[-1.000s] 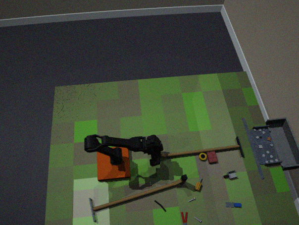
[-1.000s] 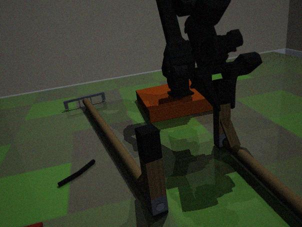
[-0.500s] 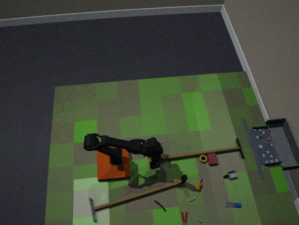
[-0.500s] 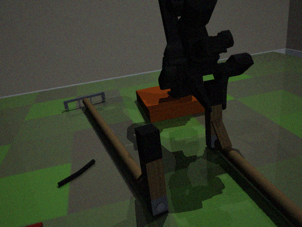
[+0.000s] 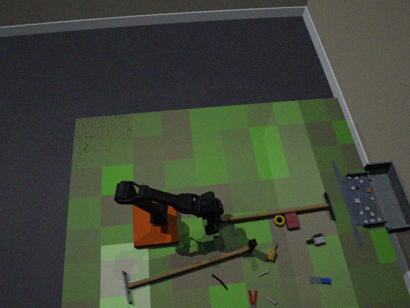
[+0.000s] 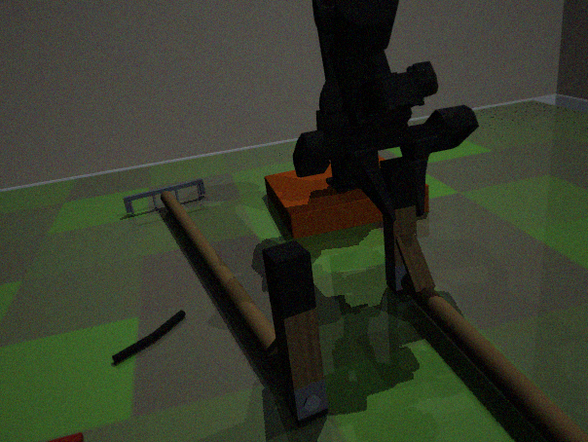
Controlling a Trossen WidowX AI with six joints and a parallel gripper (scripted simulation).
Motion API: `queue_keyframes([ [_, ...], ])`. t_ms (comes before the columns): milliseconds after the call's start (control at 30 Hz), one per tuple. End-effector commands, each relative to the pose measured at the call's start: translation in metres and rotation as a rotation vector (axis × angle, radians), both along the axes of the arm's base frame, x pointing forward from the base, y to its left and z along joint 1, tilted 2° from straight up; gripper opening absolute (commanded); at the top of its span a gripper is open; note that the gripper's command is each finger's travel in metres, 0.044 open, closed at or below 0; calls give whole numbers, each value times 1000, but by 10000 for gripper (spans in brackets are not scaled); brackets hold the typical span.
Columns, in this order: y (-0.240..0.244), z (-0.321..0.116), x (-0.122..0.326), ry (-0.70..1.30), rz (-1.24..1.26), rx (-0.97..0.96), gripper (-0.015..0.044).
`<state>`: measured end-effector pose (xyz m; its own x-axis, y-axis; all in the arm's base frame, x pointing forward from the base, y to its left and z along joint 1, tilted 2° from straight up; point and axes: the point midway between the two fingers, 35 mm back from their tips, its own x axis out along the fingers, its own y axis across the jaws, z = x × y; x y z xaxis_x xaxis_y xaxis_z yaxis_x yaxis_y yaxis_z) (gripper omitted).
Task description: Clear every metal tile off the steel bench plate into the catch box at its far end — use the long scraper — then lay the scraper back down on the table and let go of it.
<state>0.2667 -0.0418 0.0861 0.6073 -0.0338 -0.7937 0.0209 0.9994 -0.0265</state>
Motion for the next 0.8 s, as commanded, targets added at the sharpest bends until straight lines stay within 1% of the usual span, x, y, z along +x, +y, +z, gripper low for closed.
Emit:
queue_keyframes([
  [0,-3,2,2,-6,-9,-3,0],
  [767,-10,8,30,-11,-14,-4,0],
])
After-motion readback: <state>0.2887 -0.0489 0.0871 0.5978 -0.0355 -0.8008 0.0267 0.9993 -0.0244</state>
